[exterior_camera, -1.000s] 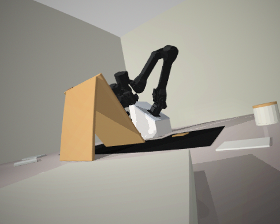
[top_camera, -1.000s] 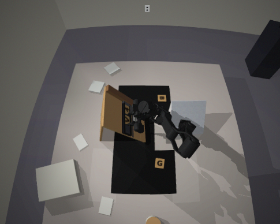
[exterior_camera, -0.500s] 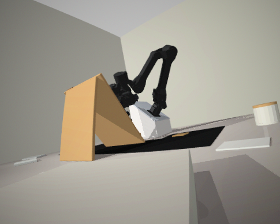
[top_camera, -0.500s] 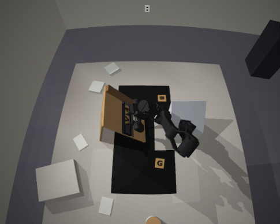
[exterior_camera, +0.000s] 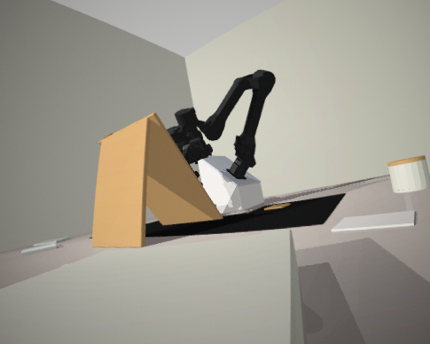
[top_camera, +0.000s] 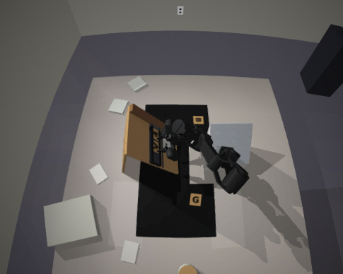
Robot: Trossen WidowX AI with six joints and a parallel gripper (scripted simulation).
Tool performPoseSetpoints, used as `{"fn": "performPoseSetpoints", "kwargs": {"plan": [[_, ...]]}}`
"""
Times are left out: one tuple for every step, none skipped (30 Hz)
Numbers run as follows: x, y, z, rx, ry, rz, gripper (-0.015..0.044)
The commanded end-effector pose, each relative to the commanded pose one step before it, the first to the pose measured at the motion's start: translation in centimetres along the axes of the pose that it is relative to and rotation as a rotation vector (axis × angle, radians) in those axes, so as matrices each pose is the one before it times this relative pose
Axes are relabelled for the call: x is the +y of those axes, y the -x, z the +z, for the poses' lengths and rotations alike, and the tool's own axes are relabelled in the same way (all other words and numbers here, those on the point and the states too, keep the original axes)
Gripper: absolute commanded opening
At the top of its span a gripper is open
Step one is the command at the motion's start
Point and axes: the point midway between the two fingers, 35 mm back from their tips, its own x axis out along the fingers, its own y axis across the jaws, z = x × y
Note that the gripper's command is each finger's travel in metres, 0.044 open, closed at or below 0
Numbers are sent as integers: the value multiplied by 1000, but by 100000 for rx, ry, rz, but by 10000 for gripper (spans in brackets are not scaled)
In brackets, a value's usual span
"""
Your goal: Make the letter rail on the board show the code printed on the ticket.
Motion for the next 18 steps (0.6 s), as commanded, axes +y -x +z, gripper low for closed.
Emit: {"fn": "performPoseSetpoints", "kwargs": {"plan": [[111, 235, -97, 252, 214, 361, 295], [-54, 79, 47, 0, 5, -5, 295], [-44, 125, 26, 6, 5, -9, 295], [-1, 57, -30, 3, -1, -3, 295], [-19, 72, -15, 3, 1, -4, 295], [-24, 74, 1, 3, 2, -5, 295], [-21, 75, 3, 3, 2, -5, 295], [-18, 75, 0, 3, 2, -5, 295], [-17, 76, -3, 3, 1, -5, 295], [-16, 75, -3, 3, 1, -5, 295], [-15, 74, -4, 3, 1, -5, 295], [-14, 73, -4, 3, 1, -5, 295], [-13, 74, -4, 3, 1, -5, 295], [-13, 74, -4, 3, 1, -5, 295], [-12, 74, -4, 3, 1, -5, 295], [-11, 74, -4, 3, 1, -5, 295], [-10, 73, -3, 3, 1, -5, 295], [-9, 73, -4, 3, 1, -5, 295]]}}
